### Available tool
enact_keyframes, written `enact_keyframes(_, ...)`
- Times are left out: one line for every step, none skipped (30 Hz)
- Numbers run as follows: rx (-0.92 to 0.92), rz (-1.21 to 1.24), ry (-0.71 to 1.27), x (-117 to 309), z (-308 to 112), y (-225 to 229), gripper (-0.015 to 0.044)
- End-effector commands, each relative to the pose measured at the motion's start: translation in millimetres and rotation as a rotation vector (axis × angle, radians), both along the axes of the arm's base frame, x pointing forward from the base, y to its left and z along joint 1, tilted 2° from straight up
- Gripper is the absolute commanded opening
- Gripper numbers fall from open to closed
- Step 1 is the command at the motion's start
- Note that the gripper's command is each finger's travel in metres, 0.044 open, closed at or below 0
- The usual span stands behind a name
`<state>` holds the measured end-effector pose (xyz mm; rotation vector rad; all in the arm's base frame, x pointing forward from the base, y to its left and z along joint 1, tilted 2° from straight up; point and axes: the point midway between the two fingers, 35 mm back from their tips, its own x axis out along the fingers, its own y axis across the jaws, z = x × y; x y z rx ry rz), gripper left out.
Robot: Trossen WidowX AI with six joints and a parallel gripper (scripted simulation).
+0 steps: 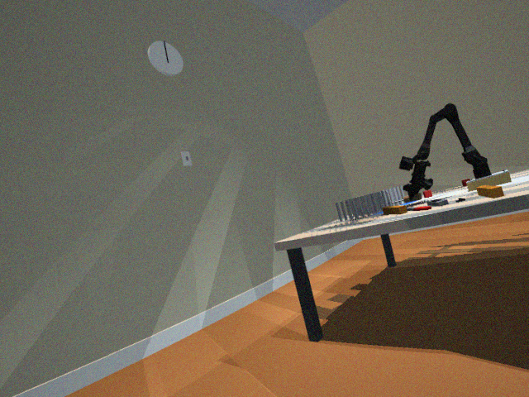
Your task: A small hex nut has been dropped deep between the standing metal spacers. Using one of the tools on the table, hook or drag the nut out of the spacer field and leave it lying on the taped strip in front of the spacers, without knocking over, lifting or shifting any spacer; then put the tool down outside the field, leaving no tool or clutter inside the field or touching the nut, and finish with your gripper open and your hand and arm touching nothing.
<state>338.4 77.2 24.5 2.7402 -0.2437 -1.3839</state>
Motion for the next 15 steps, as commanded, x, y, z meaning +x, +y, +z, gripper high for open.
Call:
enact_keyframes(0.000, -0.007, -0.013, -1.6, 2.9, -0.5, 0.0000)
enact_keyframes(0.000, -0.007, -0.013, -2.2, 2.8, -0.5, 0.0000)
enact_keyframes(0.000, -0.007, -0.013, -2.9, 2.8, -0.4, 0.0000)
enact_keyframes(0.000, -0.007, -0.013, -3.6, 2.7, -0.4, 0.0000)
enact_keyframes(0.000, -0.007, -0.013, -4.3, 2.6, -0.3, 0.0000)
enact_keyframes(0.000, -0.007, -0.013, -5.0, 2.6, -0.2, 0.0000)
enact_keyframes(0.000, -0.007, -0.013, -5.7, 2.5, -0.2, 0.0000)
enact_keyframes(0.000, -0.007, -0.013, -6.4, 2.4, -0.1, 0.0000)
enact_keyframes(0.000, -0.007, -0.012, -7.2, 2.4, -0.1, 0.0000)
enact_keyframes(0.000, -0.007, -0.012, -7.9, 2.3, 0.0, 0.0000)
enact_keyframes(0.000, -0.007, -0.012, -8.6, 2.2, 0.0, 0.0000)
enact_keyframes(0.000, -0.007, -0.012, -9.4, 2.2, 0.1, 0.0000)
enact_keyframes(0.000, -0.007, -0.012, -10.1, 2.1, 0.1, 0.0000)
enact_keyframes(0.000, -0.007, -0.012, -10.8, 2.0, 0.2, 0.0000)
enact_keyframes(0.000, -0.007, -0.012, -11.6, 1.9, 0.2, 0.0000)
